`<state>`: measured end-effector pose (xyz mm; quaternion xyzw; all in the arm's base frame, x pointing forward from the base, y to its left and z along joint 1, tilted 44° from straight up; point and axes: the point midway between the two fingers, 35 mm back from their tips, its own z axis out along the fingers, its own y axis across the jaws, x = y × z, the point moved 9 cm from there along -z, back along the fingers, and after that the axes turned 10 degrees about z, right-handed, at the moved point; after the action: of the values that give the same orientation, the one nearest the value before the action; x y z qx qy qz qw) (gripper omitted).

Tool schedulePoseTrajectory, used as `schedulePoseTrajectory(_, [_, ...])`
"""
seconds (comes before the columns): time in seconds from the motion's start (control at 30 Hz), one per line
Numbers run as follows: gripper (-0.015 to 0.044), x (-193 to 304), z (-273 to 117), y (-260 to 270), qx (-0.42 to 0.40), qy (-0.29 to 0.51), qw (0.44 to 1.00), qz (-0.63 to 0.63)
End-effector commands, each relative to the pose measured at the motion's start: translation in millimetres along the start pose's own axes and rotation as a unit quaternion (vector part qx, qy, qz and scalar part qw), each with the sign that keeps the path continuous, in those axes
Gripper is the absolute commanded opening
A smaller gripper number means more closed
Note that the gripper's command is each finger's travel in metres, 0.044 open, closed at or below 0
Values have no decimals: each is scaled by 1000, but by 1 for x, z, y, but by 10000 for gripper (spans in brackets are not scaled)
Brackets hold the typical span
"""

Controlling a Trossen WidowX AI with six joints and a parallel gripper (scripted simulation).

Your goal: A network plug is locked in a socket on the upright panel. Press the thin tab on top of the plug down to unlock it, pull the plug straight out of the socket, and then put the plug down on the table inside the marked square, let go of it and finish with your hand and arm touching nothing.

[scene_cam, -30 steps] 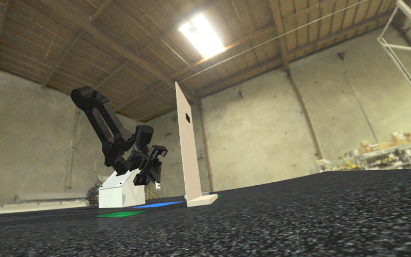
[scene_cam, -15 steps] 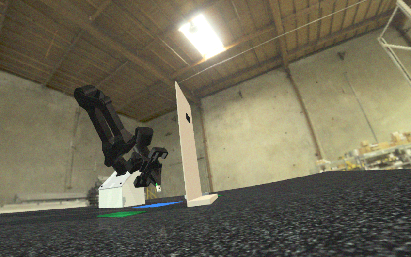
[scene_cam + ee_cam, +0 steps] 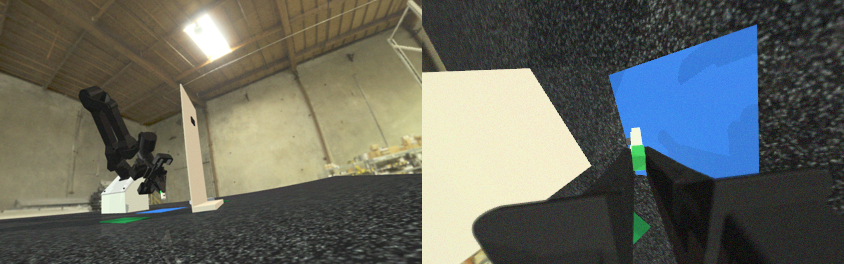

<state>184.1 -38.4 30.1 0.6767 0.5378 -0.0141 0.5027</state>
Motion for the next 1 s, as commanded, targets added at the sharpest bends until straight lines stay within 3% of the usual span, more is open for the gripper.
schedulePoseTrajectory(0.0, [0, 0, 2, -4, 4, 2, 1000, -7])
schedulePoseTrajectory(0.97, [0, -2, 12, -12, 4, 2, 1000, -8])
